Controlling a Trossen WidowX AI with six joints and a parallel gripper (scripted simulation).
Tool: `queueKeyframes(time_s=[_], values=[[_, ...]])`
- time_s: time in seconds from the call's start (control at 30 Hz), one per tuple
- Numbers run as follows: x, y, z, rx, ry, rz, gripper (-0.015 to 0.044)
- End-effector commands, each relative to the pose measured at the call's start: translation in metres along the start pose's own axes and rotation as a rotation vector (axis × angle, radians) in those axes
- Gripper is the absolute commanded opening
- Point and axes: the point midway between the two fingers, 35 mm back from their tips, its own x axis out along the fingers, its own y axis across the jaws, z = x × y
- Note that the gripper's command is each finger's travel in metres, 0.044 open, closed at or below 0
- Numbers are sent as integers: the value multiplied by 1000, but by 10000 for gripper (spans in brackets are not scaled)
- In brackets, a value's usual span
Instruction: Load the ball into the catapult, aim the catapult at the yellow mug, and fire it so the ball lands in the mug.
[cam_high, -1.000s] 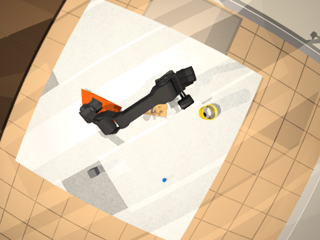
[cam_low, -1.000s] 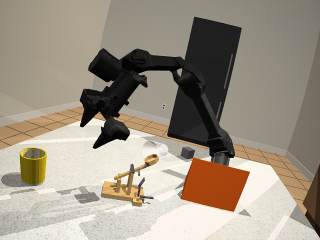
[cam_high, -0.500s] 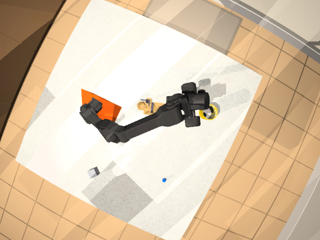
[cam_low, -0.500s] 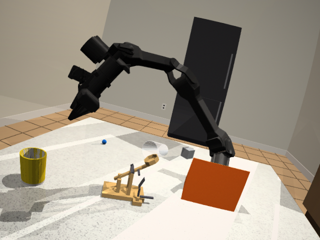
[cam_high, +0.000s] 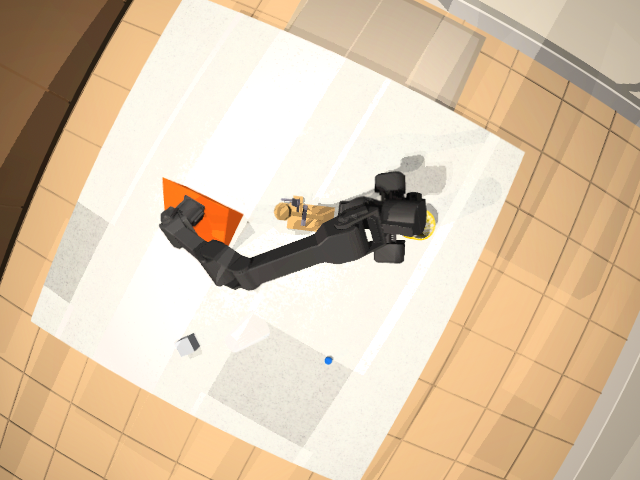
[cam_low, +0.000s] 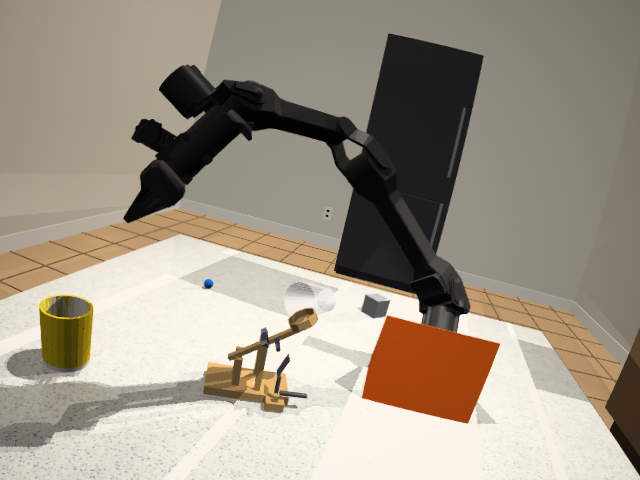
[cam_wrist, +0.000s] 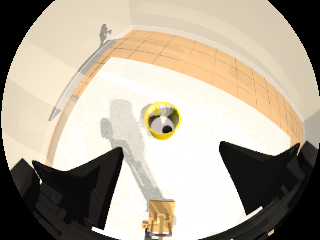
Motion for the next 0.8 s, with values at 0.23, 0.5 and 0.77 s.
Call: queueKeyframes(time_s=[0.23, 0.5, 0.77], values=[[-1, 0, 1, 7, -2, 3, 440], [-1, -5, 0, 7, -2, 3, 440], [1, -4, -1, 6, 3, -1, 440]])
